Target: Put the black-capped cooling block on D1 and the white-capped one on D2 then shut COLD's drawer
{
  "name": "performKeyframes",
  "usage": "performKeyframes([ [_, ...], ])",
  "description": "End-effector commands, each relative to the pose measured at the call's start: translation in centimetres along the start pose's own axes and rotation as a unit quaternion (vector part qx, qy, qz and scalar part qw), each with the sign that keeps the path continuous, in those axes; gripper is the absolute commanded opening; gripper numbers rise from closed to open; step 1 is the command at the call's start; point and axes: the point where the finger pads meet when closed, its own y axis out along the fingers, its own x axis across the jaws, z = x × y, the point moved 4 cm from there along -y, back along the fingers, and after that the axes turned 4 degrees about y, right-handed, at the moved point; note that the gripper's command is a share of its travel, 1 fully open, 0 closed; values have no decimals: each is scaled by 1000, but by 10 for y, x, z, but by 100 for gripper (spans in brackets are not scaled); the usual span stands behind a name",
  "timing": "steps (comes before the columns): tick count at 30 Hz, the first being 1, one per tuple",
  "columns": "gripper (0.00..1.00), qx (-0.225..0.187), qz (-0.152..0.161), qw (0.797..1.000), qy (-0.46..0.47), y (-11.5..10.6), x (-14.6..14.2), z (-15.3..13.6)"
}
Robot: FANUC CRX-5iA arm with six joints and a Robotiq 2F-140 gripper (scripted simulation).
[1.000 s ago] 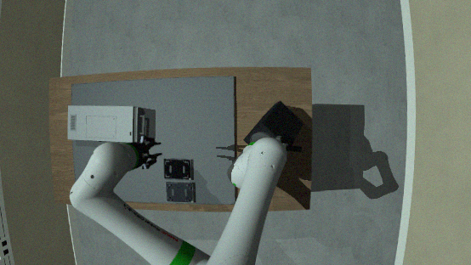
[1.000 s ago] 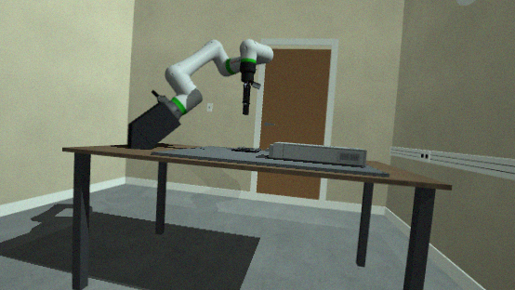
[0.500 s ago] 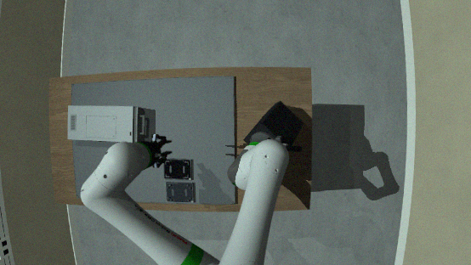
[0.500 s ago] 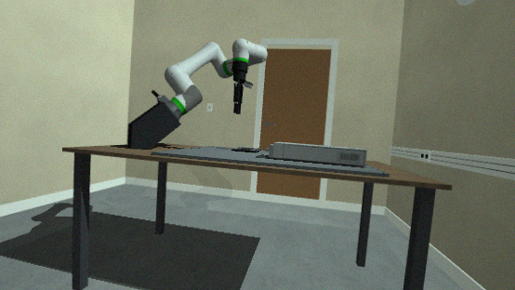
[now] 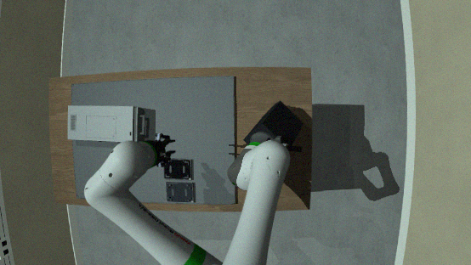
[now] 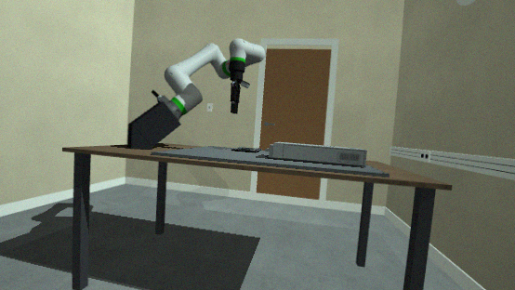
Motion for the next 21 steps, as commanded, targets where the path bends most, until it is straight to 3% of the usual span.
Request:
performKeyframes([
  [1,35,0,0,1000,0,0,0,0],
  [8,35,0,0,1000,0,0,0,0],
  [21,34,0,0,985,172,0,0,0],
])
